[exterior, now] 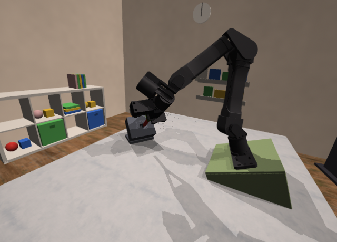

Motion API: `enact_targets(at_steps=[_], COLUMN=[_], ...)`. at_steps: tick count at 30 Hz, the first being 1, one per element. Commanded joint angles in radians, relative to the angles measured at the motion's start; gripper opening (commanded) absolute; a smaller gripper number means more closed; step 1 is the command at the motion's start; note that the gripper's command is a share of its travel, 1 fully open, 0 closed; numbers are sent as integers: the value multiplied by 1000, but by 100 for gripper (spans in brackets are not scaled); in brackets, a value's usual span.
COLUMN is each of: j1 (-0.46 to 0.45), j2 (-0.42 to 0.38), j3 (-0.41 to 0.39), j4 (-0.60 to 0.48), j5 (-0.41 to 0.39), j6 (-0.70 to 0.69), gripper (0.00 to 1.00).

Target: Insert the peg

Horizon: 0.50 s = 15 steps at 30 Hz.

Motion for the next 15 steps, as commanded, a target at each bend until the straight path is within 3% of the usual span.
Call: enact_targets(at_steps=[1,15], j1=[13,-3], j2=[-22,-5], j3=[49,66], j4=[-45,-37], j5=[15,2], j6=[18,5], gripper=[0,0])
